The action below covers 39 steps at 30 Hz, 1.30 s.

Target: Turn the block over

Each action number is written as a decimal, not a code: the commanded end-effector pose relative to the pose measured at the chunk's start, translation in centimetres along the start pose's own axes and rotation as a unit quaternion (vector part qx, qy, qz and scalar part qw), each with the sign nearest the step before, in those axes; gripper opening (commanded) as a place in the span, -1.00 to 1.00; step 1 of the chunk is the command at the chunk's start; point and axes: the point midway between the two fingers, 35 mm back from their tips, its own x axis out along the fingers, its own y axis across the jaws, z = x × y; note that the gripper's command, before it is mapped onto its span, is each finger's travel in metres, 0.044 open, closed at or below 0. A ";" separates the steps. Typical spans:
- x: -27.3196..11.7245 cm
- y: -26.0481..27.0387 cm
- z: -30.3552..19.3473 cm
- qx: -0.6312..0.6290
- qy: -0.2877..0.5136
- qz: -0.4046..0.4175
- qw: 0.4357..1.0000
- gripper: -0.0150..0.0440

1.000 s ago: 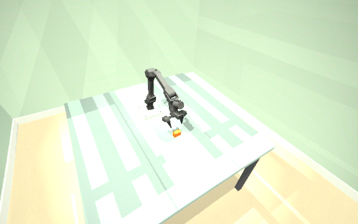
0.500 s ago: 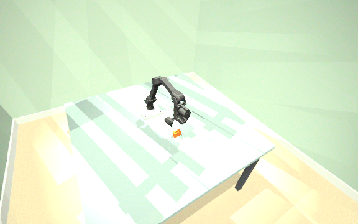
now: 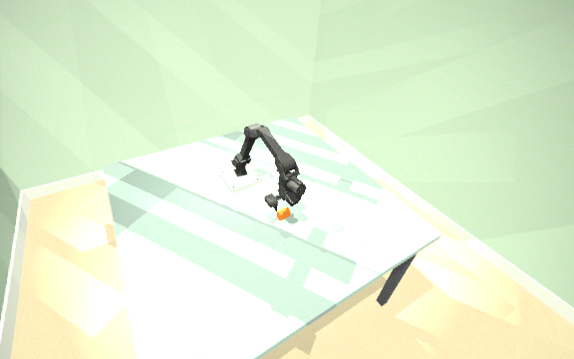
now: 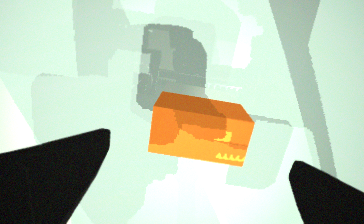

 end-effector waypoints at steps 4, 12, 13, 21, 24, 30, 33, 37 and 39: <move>1.3 0.0 -0.4 0.000 0.008 0.001 1.000 1.00; 2.5 0.0 -0.3 0.000 0.008 0.001 1.000 1.00; 2.6 0.0 -0.3 0.000 0.008 0.001 1.000 1.00; 4.0 0.0 -0.4 0.000 0.008 0.001 1.000 1.00; 4.4 0.0 -0.4 0.000 0.008 0.001 1.000 1.00; 4.5 0.0 -0.4 0.000 0.008 0.001 1.000 0.82; 4.5 0.0 -0.4 0.000 0.008 0.001 1.000 0.56; 4.5 0.0 -0.4 0.000 0.008 0.001 1.000 0.40; 4.5 0.0 -0.4 0.000 0.008 0.001 1.000 0.35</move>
